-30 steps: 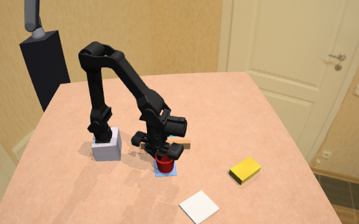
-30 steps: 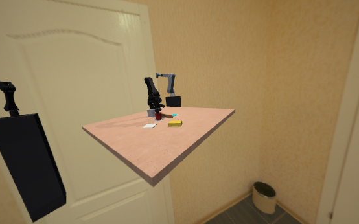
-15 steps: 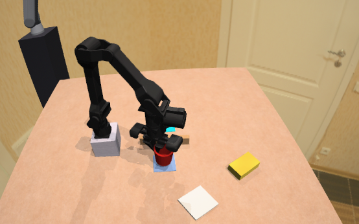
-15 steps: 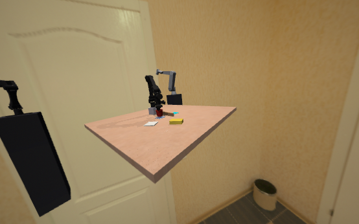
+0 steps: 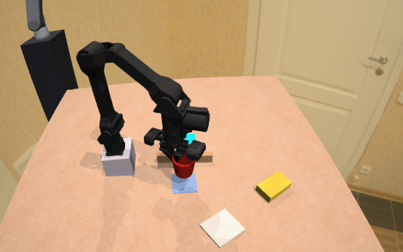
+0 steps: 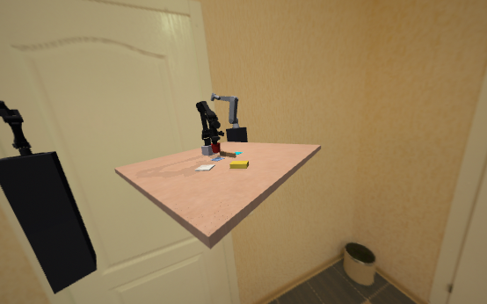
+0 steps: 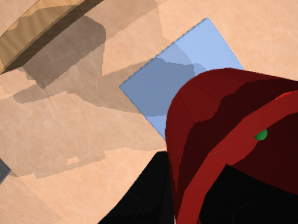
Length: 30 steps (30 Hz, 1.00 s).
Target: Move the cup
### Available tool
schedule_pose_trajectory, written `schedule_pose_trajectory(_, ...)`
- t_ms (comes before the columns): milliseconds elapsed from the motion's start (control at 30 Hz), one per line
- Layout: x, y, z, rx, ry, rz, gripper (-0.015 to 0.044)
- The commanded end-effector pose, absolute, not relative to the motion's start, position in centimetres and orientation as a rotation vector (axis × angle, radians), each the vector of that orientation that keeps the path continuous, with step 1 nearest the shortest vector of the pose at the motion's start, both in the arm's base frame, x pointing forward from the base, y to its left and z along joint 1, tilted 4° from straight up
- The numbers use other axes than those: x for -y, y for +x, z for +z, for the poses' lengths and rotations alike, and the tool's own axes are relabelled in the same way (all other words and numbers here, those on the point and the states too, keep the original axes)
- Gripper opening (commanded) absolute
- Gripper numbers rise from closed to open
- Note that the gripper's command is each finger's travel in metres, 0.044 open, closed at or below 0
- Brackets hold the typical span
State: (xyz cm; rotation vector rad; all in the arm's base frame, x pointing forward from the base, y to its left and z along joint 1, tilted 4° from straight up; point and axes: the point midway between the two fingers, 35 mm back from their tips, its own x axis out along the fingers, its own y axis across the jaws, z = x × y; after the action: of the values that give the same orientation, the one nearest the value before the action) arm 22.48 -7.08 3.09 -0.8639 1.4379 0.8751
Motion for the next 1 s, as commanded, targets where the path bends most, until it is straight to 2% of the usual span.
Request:
schedule_pose_trajectory(0, 7.1, 22.5, 3.5, -1.44, -0.866, 0.87, 0.0)
schedule_pose_trajectory(967, 5.4, 22.6, 3.2, -1.438, -0.864, 0.874, 0.0)
